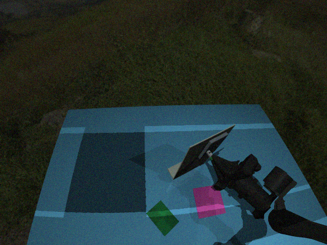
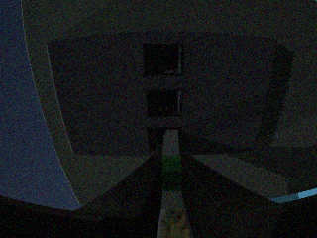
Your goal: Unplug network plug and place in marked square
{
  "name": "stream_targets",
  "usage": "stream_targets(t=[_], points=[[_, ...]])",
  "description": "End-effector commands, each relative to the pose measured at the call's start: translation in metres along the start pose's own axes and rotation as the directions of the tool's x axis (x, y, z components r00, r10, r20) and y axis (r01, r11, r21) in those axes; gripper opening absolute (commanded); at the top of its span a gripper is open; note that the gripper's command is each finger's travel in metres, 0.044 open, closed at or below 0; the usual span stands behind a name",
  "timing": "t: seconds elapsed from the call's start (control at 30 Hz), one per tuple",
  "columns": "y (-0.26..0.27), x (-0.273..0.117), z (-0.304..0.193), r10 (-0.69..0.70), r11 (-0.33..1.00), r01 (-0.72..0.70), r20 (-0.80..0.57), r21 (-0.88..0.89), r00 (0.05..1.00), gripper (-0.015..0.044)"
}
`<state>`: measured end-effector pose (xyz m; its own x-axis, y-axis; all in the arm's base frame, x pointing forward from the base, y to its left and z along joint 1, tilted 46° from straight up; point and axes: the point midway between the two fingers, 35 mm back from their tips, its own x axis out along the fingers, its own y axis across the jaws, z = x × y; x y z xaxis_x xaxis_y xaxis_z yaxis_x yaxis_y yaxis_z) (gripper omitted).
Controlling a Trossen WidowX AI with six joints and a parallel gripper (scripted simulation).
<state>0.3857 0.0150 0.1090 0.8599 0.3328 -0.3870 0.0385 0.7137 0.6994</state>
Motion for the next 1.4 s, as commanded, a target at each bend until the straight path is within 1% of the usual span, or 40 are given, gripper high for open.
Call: stream_targets(t=[0.0, 1.37], points=[[0.000, -0.003, -0.001, -0.001, 1.000, 0.001, -0.001, -0.003, 1.000, 0.0000], [0.000, -0.023, -0.007, -0.001, 1.000, 0.001, -0.002, -0.003, 1.000, 0.0000]])
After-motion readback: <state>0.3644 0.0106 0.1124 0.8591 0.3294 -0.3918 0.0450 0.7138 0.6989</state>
